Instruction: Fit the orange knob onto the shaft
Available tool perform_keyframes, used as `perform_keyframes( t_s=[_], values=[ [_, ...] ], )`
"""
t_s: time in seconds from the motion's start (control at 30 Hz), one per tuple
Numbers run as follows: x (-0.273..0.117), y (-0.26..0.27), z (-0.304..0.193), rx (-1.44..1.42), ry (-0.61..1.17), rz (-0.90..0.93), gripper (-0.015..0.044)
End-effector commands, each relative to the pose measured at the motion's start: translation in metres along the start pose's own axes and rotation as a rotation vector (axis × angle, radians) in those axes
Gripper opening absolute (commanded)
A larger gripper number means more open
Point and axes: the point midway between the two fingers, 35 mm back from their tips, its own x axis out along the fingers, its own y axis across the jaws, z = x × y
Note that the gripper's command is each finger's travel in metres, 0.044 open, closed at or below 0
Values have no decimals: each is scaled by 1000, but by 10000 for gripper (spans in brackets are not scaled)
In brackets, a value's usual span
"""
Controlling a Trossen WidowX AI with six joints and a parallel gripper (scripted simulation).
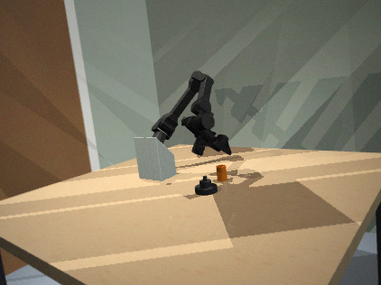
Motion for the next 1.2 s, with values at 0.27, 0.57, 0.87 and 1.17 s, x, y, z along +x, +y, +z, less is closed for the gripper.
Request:
perform_keyframes(
  t_s=[0.27,0.57,0.87,1.17],
  values=[
    [-19,1,-16,-5,-740,0,440],
    [-19,1,-16,-5,-740,0,440],
    [-19,1,-16,-710,-705,-273,440],
    [-19,0,-15,-1552,-566,-600,440]
  ],
)
